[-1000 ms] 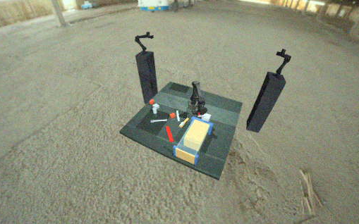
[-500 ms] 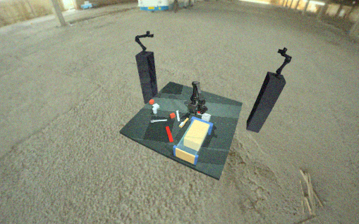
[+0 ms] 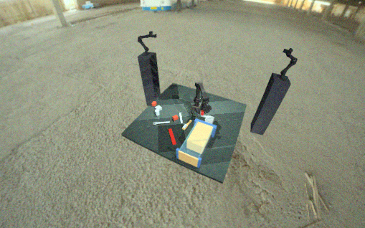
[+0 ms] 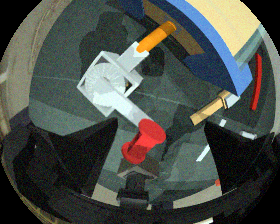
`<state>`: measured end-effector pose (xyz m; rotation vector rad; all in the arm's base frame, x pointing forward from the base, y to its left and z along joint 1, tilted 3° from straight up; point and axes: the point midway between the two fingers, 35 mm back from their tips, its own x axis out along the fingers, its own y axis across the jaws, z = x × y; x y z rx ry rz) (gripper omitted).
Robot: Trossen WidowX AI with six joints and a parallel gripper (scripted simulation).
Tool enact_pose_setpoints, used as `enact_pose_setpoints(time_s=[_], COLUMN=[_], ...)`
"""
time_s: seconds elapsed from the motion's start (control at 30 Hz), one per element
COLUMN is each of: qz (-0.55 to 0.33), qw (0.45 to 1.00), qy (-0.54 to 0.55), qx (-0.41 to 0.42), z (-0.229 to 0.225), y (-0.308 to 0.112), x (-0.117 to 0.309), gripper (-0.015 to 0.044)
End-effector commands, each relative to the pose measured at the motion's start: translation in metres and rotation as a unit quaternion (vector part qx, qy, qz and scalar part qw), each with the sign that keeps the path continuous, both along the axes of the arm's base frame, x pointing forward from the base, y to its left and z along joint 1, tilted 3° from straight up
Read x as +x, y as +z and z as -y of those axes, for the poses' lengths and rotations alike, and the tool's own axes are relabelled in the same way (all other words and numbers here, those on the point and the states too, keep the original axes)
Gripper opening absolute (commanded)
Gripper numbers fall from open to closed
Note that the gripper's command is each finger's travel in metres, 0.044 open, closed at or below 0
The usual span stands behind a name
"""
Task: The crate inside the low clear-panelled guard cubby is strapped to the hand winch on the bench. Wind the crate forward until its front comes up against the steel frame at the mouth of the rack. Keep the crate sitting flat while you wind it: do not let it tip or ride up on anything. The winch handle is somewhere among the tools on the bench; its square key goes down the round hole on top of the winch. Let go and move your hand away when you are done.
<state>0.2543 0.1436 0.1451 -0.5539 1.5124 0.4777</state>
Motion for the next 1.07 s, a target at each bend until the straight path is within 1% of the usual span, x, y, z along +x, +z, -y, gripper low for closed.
enact_pose_setpoints(time_s=[0.0,0.17,0.33,0.43,0.6,0.67,1.03], qz=[0.007,0.012,0.012,0.014,0.017,0.018,0.018], qw=[1.000,1.000,1.000,1.000,1.000,1.000,1.000], qy=[-0.001,0.000,0.000,0.001,0.002,0.002,0.002], qx=[0.005,0.008,0.008,0.009,0.015,0.017,0.017], z=[0.002,0.015,0.016,-0.007,-0.086,-0.106,-0.108], y=[0.017,0.065,0.067,0.063,0.061,0.060,0.060], x=[-0.005,-0.035,-0.037,-0.032,-0.045,-0.052,-0.053], gripper=[0.0440,0.0440,0.0440,0.0440,0.0440,0.0440,0.0440])
